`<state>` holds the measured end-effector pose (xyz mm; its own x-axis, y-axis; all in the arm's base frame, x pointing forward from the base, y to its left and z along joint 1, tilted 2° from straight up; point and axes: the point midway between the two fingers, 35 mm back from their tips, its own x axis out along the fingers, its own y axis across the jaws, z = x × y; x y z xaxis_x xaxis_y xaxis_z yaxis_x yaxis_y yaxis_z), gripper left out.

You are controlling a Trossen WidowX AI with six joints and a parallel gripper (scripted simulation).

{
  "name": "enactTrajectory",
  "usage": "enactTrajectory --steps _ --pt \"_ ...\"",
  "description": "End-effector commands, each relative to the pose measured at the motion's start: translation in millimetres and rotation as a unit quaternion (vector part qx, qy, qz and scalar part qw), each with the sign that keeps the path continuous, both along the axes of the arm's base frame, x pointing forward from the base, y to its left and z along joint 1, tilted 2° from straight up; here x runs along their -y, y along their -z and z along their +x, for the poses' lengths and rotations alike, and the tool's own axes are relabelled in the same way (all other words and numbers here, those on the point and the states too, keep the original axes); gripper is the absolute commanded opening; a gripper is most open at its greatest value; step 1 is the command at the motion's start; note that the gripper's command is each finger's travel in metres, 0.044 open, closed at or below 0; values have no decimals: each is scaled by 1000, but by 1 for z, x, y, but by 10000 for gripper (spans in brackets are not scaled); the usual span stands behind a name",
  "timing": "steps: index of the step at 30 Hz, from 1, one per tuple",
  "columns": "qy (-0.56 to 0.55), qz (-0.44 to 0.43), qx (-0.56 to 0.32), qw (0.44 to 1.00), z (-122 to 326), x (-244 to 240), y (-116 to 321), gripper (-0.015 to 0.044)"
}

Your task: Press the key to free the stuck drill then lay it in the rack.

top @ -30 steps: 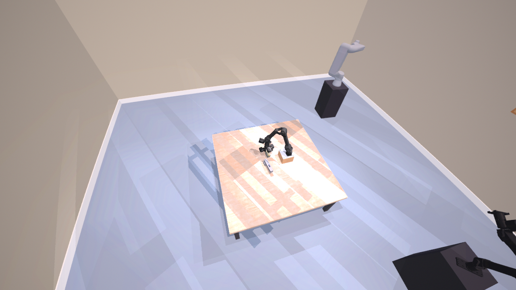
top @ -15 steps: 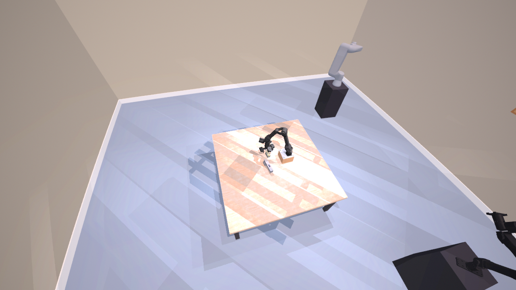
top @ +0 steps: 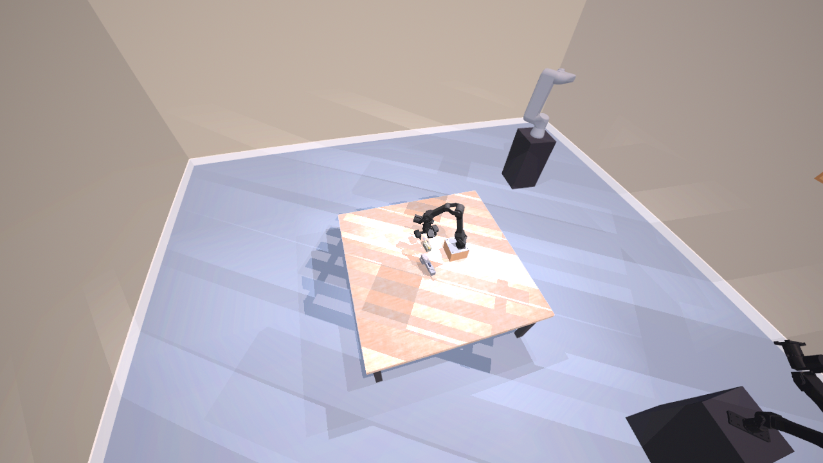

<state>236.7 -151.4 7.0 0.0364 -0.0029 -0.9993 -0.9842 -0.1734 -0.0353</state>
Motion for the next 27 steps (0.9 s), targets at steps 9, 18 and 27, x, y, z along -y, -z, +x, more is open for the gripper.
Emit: enactTrajectory --steps 9,18,27 --pt "104 -37 73 991 27 6 -35 440" --pt "326 -39 290 899 85 7 -122 440" --pt "458 60 459 759 111 -8 -214 440"
